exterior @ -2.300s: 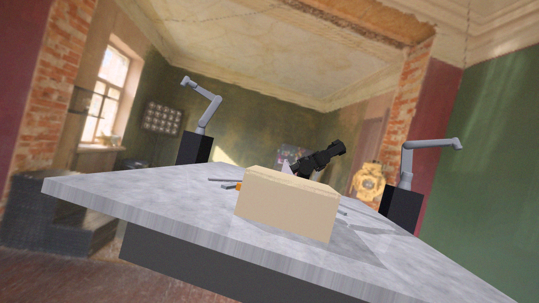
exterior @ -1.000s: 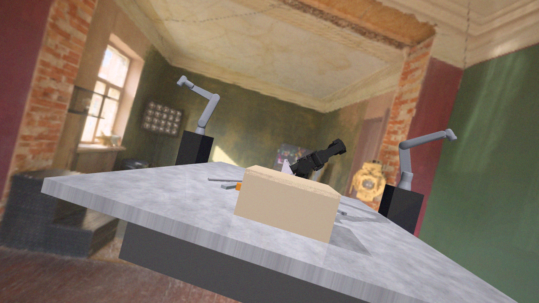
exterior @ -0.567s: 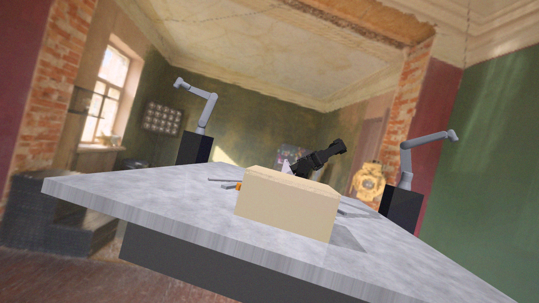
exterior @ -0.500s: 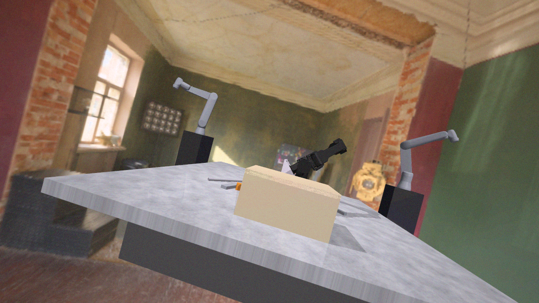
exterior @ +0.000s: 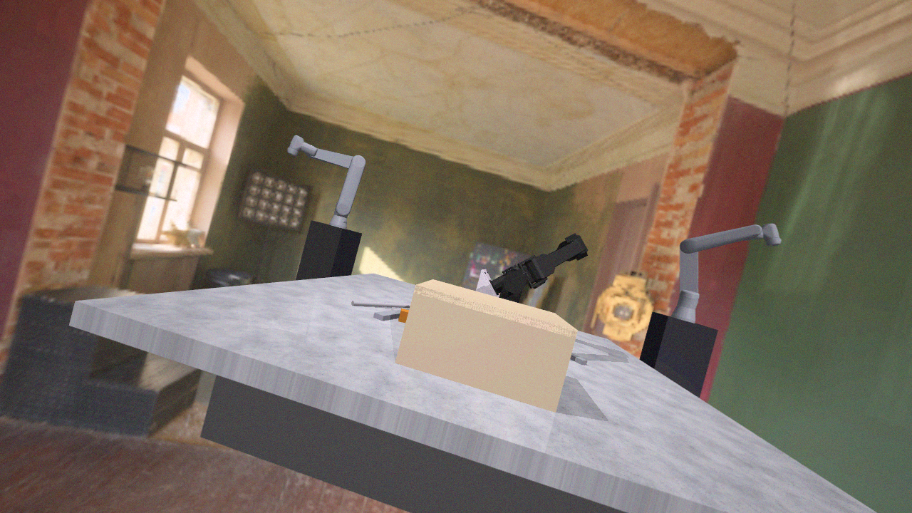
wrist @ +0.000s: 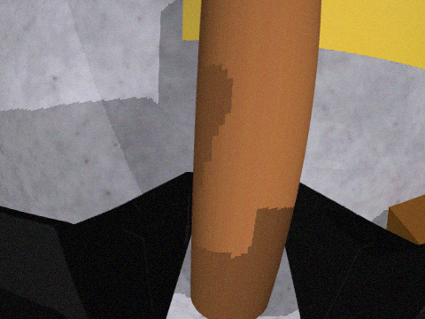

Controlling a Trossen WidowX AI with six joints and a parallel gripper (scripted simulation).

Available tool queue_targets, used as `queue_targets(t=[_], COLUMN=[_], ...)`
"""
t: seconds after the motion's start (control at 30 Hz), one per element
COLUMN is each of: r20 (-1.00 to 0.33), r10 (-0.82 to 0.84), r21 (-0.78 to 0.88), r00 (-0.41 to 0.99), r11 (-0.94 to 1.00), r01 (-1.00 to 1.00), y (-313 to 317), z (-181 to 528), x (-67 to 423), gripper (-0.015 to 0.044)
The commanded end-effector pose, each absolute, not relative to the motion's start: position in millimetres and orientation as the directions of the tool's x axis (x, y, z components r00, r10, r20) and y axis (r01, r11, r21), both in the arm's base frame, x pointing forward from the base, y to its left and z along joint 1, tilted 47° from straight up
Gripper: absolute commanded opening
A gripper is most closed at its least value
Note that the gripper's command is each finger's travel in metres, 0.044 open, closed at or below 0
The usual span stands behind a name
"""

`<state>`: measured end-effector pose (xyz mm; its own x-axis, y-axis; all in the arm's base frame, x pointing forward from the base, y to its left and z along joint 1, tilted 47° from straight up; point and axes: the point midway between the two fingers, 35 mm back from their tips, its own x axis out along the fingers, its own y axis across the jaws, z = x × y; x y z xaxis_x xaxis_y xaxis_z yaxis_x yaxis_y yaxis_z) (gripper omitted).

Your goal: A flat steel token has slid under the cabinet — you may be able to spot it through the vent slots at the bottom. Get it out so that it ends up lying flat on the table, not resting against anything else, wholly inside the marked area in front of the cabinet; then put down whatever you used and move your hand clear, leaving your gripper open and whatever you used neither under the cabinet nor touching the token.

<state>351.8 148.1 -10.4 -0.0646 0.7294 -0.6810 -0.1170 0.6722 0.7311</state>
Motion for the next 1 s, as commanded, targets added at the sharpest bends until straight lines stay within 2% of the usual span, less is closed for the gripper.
queue_targets(t=[0.0, 0.97], r20=[-0.682, -0.682], r10=[0.728, 0.728], r21=[0.731, 0.731], r00=[-0.07, -0.071], r11=[0.673, 0.673], r01=[-0.116, -0.115], y=[147.9, 144.3], z=[-11.3, -12.6], x=[344.3, 315.7], gripper=[0.0, 0.0])
